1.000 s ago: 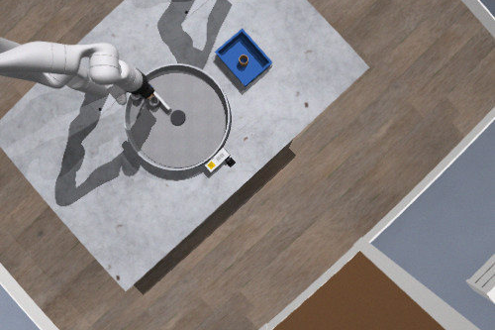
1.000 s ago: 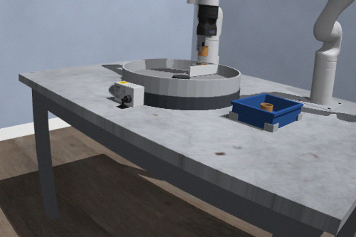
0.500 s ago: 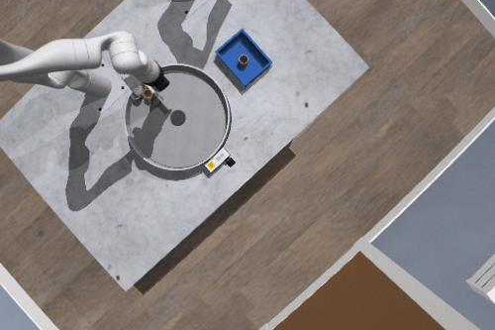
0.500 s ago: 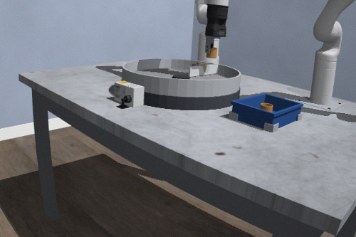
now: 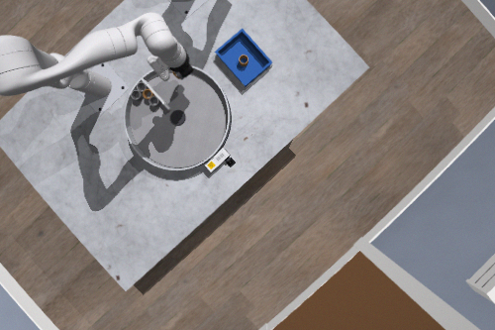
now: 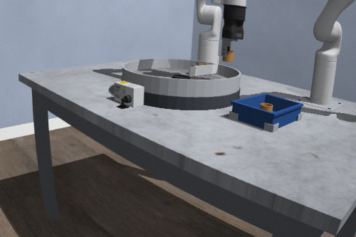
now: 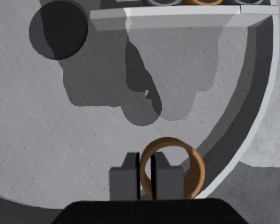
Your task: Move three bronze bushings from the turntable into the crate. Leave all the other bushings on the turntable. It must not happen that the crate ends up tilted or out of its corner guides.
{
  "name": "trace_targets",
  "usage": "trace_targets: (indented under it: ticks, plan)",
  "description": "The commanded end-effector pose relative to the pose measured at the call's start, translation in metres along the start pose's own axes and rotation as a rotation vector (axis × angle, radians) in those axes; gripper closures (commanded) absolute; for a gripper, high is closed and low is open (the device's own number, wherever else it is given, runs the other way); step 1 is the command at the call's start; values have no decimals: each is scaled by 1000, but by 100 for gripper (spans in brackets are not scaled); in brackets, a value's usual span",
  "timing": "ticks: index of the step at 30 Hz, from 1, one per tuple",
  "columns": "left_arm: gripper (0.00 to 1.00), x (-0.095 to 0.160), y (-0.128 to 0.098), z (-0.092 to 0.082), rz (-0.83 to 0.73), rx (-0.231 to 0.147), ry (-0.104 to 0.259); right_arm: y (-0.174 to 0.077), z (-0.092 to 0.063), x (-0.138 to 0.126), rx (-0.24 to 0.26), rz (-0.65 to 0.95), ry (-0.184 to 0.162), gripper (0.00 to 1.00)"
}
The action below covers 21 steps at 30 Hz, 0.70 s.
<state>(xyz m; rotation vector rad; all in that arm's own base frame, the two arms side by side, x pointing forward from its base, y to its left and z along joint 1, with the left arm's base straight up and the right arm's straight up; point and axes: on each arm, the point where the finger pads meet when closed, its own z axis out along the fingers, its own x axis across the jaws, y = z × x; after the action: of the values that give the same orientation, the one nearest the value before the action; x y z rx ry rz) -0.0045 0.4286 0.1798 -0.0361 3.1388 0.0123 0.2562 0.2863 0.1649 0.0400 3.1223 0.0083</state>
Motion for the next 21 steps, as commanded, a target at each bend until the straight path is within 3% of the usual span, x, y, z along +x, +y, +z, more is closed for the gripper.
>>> trace_targets:
  ticks: [1, 3, 16, 21]
  plan:
    - [0, 3, -4, -1, 4, 8, 3, 32, 6, 2, 10, -12, 20, 100]
    - [0, 3, -4, -1, 4, 8, 3, 32, 6, 2, 10, -12, 20, 100]
    - [0, 3, -4, -1, 4, 8, 3, 110, 6, -13, 9, -26, 24, 100]
    - [0, 3, -4, -1, 4, 8, 3, 125, 6, -16, 9, -26, 24, 100]
